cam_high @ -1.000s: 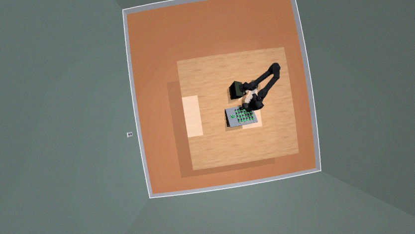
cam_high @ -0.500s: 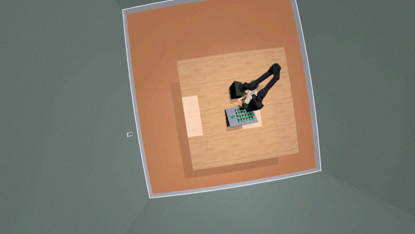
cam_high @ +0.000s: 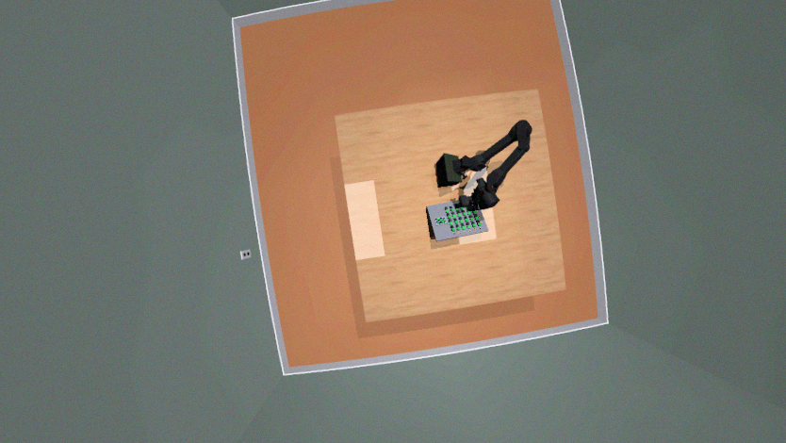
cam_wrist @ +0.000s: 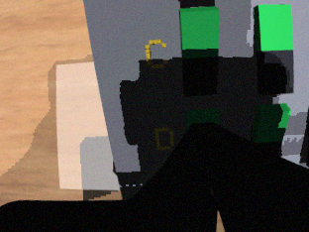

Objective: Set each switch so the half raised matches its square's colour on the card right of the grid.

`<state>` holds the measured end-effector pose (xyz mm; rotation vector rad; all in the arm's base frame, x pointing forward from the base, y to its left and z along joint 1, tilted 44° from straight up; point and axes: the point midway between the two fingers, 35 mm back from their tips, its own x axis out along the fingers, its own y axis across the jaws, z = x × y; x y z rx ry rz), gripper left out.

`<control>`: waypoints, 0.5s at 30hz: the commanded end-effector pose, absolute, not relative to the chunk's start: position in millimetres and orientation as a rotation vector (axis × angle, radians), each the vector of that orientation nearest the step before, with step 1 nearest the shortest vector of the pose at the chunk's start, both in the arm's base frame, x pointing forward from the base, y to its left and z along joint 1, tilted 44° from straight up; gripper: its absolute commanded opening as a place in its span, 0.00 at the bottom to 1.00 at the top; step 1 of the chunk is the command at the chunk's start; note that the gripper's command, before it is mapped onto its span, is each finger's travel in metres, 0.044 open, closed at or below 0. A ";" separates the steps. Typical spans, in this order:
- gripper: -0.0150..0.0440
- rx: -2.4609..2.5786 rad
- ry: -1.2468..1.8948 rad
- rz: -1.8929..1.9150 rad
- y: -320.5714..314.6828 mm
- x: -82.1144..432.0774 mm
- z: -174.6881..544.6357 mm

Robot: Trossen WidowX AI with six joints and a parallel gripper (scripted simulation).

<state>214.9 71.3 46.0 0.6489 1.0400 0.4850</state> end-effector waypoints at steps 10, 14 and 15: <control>0.25 0.652 1.043 0.479 72.0 215.5 44.1; 0.25 0.652 1.043 0.479 72.4 215.8 43.8; 0.25 0.652 1.043 0.479 72.4 215.8 43.7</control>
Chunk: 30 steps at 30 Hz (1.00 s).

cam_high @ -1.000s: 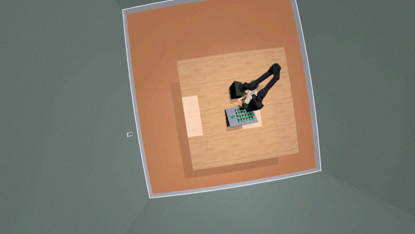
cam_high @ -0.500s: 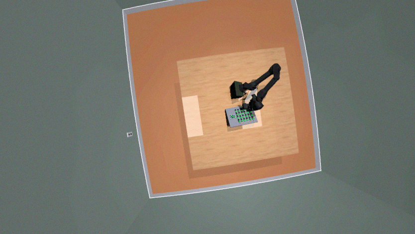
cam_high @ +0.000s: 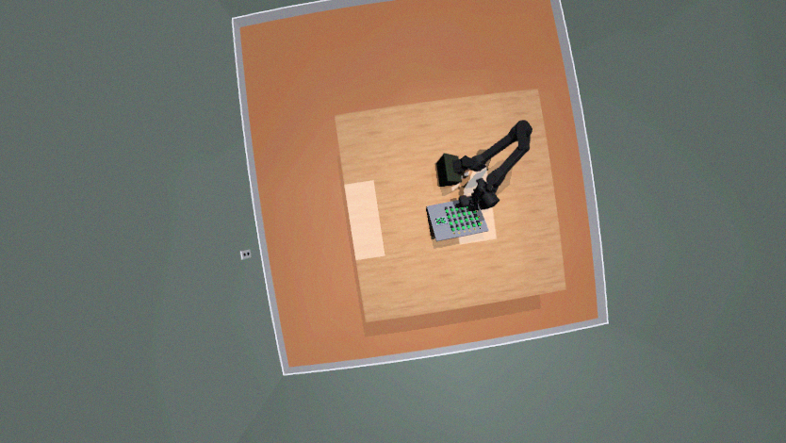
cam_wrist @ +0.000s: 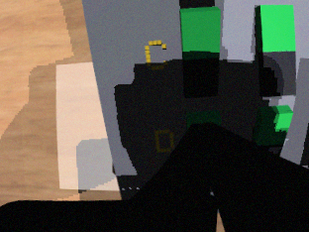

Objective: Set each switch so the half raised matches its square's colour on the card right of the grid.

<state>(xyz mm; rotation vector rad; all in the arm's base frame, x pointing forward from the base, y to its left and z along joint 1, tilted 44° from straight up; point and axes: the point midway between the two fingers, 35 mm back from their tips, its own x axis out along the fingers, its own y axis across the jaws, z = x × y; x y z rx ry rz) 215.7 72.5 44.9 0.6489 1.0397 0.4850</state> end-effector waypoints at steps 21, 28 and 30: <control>0.25 0.652 1.043 0.479 74.3 217.1 42.0; 0.25 0.646 1.041 0.482 69.6 215.4 45.4; 0.25 0.641 1.043 0.474 56.5 208.8 53.7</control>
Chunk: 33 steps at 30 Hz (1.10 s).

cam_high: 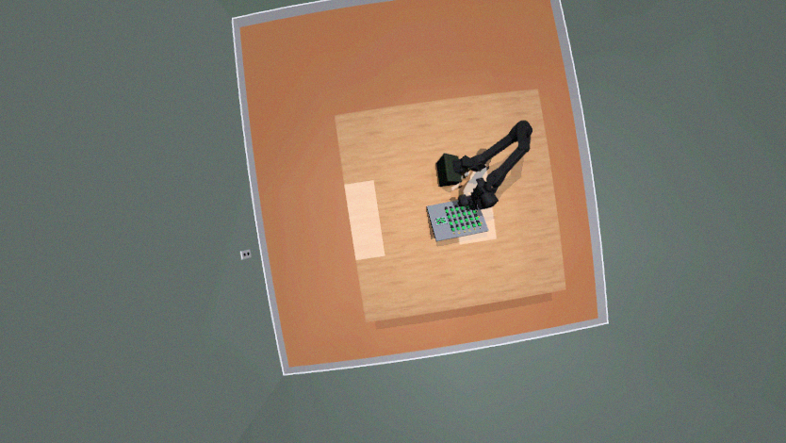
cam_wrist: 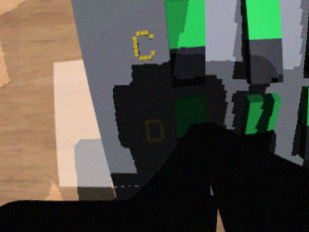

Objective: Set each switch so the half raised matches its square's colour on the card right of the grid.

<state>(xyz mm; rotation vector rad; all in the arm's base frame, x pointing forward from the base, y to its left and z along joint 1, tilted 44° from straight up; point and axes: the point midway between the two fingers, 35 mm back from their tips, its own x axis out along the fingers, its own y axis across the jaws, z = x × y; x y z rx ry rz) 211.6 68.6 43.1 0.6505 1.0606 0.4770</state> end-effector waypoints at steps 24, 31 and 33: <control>0.25 0.651 1.022 0.465 -28.3 175.4 11.2; 0.25 0.654 1.001 0.455 -9.7 188.6 -8.2; 0.25 0.656 0.996 0.456 -5.4 190.7 -10.9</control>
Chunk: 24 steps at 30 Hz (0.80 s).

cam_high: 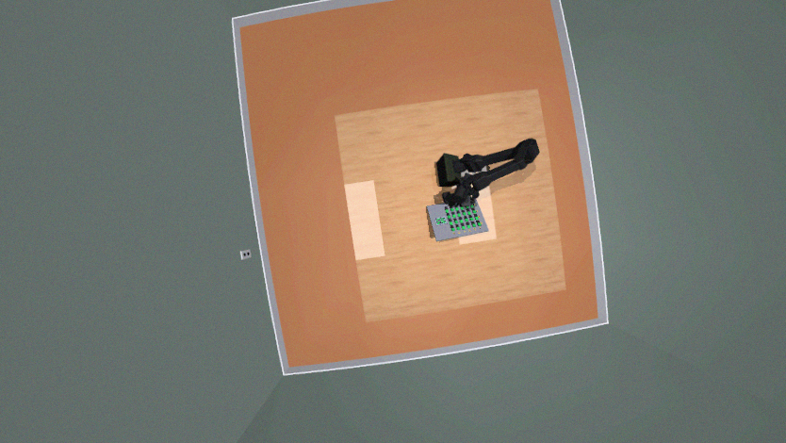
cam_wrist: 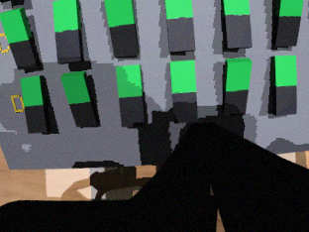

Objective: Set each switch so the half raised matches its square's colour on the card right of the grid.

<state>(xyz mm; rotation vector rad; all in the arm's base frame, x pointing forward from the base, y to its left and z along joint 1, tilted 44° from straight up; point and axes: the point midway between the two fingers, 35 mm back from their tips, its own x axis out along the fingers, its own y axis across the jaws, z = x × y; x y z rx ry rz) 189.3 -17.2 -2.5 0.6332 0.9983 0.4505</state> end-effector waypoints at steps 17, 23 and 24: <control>0.25 0.657 0.995 0.457 5.0 197.9 -20.8; 0.25 0.657 0.995 0.457 10.1 201.5 -25.7; 0.25 0.657 0.995 0.457 10.3 201.7 -25.9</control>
